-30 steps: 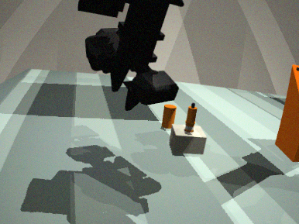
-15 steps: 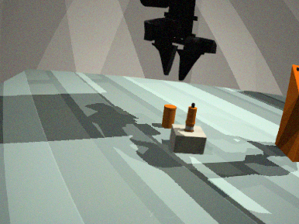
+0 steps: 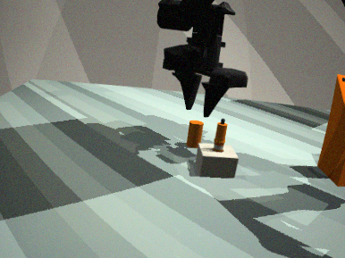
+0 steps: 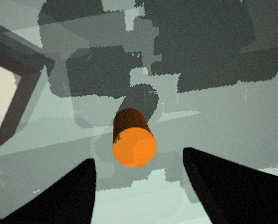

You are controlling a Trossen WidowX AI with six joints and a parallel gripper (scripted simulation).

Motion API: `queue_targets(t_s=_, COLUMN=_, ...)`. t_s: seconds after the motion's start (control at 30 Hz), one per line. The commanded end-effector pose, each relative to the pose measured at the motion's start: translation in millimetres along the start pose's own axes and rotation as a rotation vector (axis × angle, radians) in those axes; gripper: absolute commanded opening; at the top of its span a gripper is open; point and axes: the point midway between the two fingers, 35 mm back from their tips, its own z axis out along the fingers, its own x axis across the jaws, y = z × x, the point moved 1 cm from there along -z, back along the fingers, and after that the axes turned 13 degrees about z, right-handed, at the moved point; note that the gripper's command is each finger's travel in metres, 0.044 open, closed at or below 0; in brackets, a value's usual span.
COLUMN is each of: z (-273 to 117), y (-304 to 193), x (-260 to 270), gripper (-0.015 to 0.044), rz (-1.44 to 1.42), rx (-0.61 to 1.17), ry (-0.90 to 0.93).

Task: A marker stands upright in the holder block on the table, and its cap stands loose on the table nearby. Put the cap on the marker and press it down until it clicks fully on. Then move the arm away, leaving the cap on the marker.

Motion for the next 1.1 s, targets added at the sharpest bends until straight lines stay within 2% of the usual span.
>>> queue_targets(t_s=0.0, z=5, y=-1, x=0, gripper=0.0242, rz=0.006, rx=-0.003, ry=0.002)
queue_targets(t_s=1.07, z=55, y=-1, x=2, gripper=0.0242, rz=0.006, rx=-0.004, ry=0.005)
